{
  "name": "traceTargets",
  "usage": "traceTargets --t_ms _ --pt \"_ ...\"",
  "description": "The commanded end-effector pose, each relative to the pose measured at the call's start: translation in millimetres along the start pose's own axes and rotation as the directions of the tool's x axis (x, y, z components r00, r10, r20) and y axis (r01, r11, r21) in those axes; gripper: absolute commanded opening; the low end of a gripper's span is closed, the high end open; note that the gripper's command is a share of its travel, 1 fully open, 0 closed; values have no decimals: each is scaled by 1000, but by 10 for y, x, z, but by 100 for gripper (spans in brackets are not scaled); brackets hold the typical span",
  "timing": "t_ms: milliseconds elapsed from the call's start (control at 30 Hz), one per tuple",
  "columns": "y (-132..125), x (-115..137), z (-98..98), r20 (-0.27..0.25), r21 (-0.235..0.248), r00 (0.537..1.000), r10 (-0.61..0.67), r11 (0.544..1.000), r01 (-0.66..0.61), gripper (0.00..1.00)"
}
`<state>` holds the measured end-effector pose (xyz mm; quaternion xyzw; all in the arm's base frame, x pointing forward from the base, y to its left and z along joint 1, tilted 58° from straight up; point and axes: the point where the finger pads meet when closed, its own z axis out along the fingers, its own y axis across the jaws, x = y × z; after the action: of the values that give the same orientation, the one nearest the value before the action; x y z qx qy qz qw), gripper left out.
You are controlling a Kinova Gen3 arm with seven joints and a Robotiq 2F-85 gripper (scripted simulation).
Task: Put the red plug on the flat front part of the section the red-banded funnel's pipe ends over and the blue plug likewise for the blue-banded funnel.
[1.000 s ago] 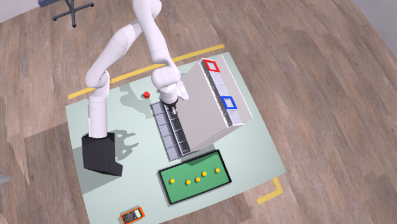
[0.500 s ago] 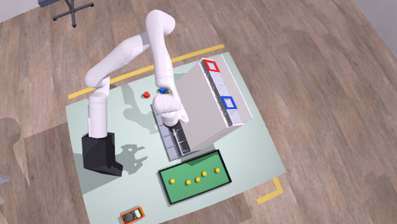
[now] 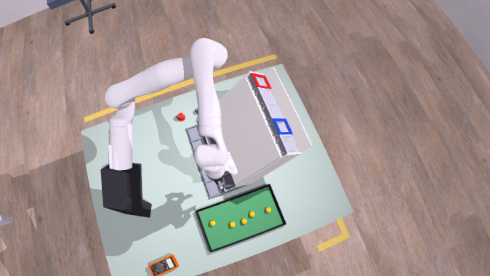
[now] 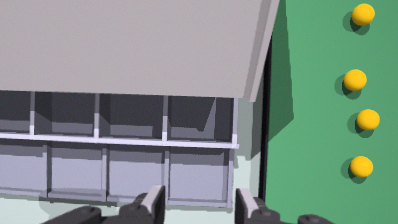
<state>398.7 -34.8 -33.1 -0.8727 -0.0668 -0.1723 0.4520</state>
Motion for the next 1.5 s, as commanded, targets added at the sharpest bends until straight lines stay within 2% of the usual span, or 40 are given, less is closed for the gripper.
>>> traceTargets --t_ms 0,200,233,367,567,767,800,1333,1367,1433,1467 --pt "23 -10 14 0 1 1000 3 1000 -3 50" --pt "23 -10 14 0 1 1000 3 1000 -3 50" --pt "604 -361 168 -1 0 1000 2 1000 -2 50" --pt "736 -451 209 -1 0 1000 2 1000 -2 50" --pt "1268 -765 347 -1 0 1000 2 1000 -2 50" --pt "1268 -765 347 -1 0 1000 2 1000 -2 50" --pt "1544 -931 426 -1 3 1000 1 1000 -1 50" --pt "1544 -931 426 -1 3 1000 1 1000 -1 50" --pt "1542 -931 1124 -1 3 1000 0 1000 0 50" --pt "1542 -936 1182 -1 3 1000 0 1000 0 50" --pt "1541 -940 1284 -1 3 1000 0 1000 0 50"
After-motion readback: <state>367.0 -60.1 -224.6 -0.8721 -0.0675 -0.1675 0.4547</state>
